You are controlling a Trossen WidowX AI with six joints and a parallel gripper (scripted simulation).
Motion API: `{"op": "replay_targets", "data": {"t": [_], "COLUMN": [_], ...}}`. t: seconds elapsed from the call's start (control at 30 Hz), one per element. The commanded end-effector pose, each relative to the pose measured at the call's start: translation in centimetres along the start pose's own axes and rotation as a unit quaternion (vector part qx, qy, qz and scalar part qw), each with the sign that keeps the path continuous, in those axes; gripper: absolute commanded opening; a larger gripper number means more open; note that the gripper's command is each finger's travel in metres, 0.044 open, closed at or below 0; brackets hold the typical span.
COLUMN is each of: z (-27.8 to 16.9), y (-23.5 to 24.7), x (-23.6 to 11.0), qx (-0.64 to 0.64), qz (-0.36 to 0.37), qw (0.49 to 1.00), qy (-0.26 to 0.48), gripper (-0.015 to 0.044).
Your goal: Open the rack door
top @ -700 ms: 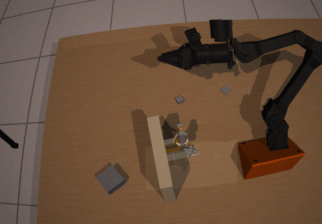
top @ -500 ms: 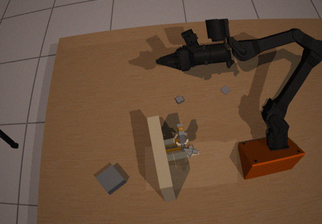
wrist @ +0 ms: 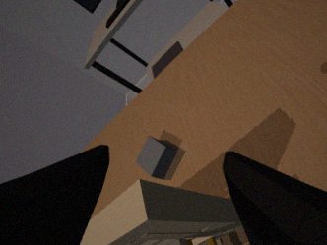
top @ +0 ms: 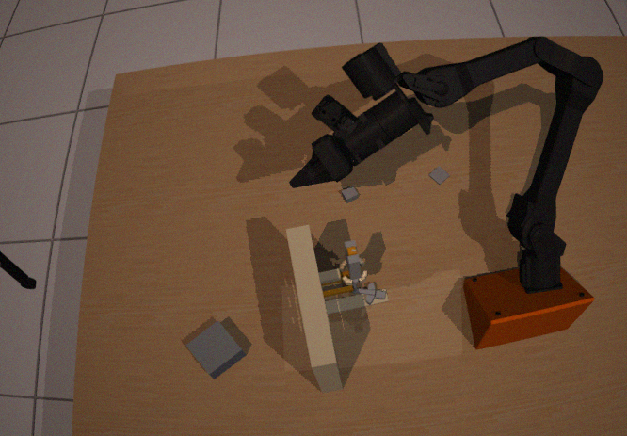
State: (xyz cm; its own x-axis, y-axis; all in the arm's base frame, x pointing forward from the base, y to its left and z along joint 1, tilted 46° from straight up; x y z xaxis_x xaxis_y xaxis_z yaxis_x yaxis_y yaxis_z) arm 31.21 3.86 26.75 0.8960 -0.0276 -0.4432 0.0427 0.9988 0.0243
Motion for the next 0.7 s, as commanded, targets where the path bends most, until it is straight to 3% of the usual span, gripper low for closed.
{"op": "replay_targets", "data": {"t": [0.0, 0.67], "z": [-1.1, -6.4], "y": [0.9, 5.4], "x": [1.0, 2.4], "qx": [-0.003, -0.098], "qz": [-0.015, -0.127], "qw": [0.998, 0.945], "qy": [0.056, 0.284], "gripper": [0.0291, 0.0291]}}
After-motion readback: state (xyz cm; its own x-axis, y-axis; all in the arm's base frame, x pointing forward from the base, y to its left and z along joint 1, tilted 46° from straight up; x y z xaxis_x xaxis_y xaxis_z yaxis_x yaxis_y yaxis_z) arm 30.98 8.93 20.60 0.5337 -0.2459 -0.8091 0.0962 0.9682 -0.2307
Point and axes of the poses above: the point midway between the two fingers, 35 mm back from their tips, its own x axis out along the fingers, its own y axis across the jaws, z = x × y, the point moved 4 cm from there along -x, back along the fingers, and after that the axes turned 3 degrees about -x, right-handed, at the moved point
